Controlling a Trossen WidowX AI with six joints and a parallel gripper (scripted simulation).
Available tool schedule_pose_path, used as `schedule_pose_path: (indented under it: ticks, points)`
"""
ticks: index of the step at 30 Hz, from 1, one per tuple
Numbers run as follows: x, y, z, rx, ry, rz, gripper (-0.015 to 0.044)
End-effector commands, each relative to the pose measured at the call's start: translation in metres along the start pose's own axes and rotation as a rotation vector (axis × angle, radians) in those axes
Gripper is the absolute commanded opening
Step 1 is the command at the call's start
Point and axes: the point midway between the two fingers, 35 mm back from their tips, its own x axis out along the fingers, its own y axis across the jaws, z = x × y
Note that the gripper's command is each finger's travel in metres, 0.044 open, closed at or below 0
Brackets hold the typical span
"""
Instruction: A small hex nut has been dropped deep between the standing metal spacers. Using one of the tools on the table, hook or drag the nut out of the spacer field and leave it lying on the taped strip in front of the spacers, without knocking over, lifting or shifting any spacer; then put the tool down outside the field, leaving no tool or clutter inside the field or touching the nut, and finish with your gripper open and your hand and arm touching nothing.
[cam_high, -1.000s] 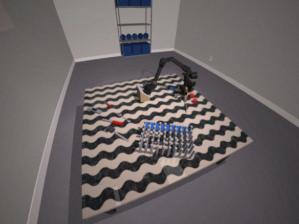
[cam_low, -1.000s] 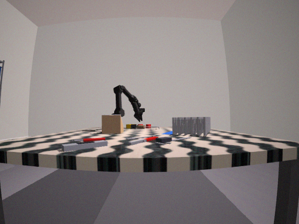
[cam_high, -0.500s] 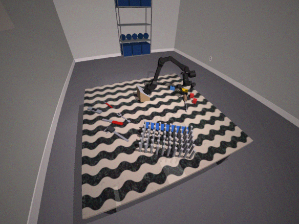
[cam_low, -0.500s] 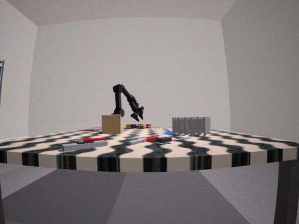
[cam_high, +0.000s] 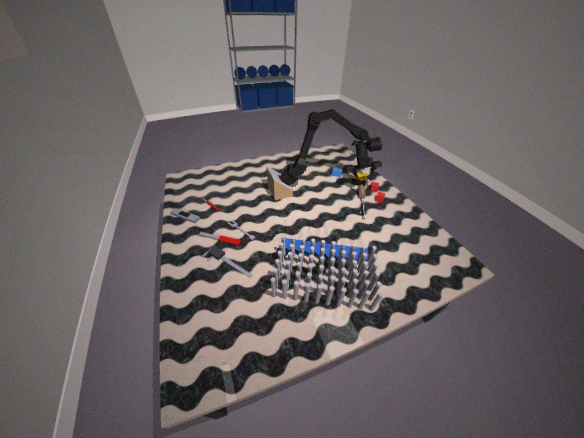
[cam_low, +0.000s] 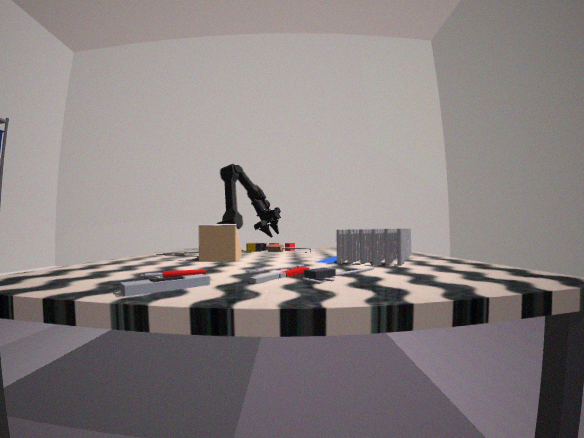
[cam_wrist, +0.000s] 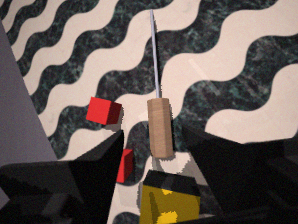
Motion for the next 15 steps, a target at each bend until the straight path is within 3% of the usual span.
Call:
schedule_pose_path:
  ticks: [1, 15]
  points:
    - [0.000, 0.000, 0.000, 0.006, -0.003, 0.003, 0.0280]
    - [0.011, -0.002, -0.004, 0.006, -0.003, 0.003, 0.0280]
